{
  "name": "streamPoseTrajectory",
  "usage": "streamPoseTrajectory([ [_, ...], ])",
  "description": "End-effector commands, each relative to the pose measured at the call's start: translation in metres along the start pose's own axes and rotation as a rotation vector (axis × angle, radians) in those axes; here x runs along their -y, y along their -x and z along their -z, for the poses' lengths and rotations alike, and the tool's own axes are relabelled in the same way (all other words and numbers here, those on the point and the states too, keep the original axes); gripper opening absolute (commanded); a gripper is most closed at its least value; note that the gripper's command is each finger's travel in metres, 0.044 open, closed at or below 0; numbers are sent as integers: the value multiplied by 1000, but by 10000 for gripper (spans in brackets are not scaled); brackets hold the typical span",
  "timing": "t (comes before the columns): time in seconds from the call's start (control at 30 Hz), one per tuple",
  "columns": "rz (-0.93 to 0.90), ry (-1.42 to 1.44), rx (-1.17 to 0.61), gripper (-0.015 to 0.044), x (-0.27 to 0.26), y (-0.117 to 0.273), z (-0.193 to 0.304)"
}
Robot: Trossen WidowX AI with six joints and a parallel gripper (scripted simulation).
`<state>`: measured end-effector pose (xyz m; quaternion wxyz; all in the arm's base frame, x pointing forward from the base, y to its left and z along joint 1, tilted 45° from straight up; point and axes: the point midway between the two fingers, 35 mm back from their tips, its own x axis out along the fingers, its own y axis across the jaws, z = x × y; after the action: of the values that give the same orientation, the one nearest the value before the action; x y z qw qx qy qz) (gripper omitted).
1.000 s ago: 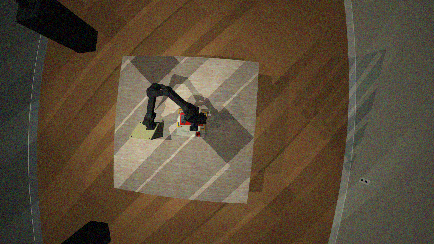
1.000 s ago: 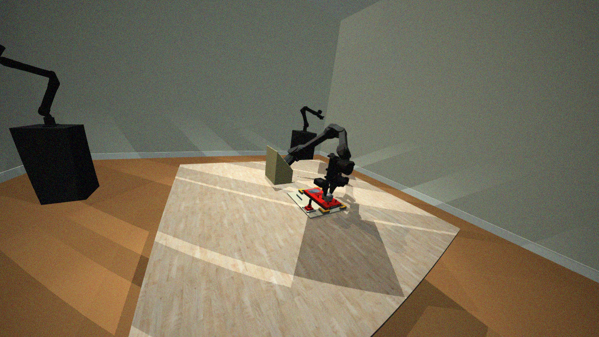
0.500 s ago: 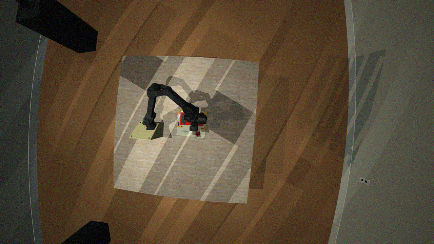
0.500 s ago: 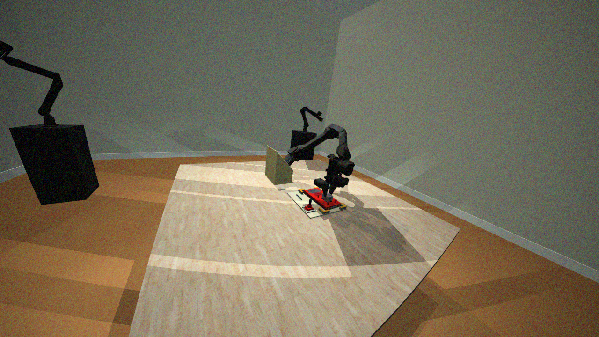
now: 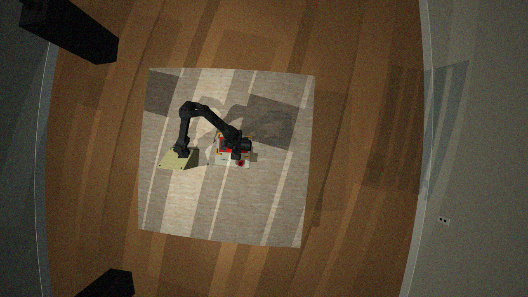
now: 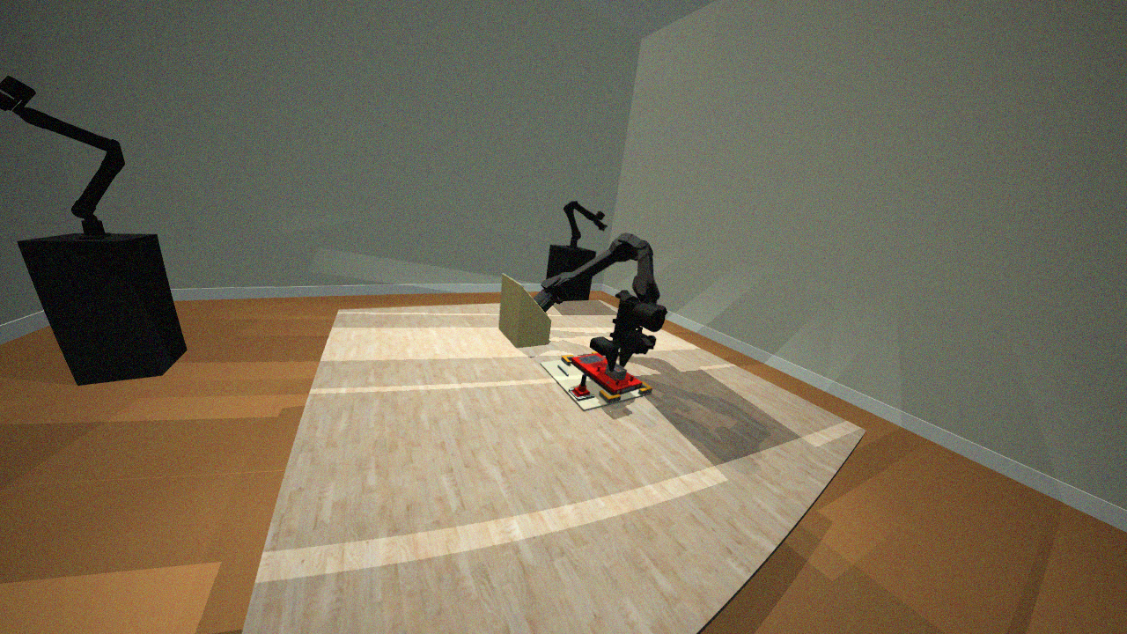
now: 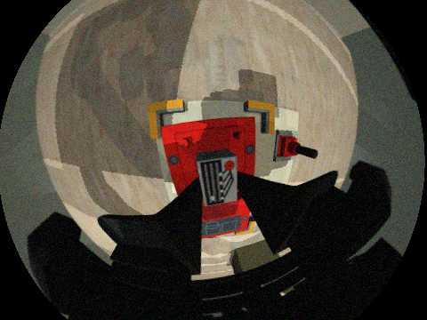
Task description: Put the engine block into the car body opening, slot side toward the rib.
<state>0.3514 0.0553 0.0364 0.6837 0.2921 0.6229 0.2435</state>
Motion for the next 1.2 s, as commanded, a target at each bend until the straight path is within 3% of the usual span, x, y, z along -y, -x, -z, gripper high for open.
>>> streamPoseTrajectory([
  [0.0, -4, -4, 0, 158, 0, -1, 0],
  [0.43, -4, -4, 0, 158, 0, -4, 0],
  [0.8, 0, 0, 0, 440, 0, -3, 0],
  [1.17, -3, -4, -1, 440, 1, 11, 1],
])
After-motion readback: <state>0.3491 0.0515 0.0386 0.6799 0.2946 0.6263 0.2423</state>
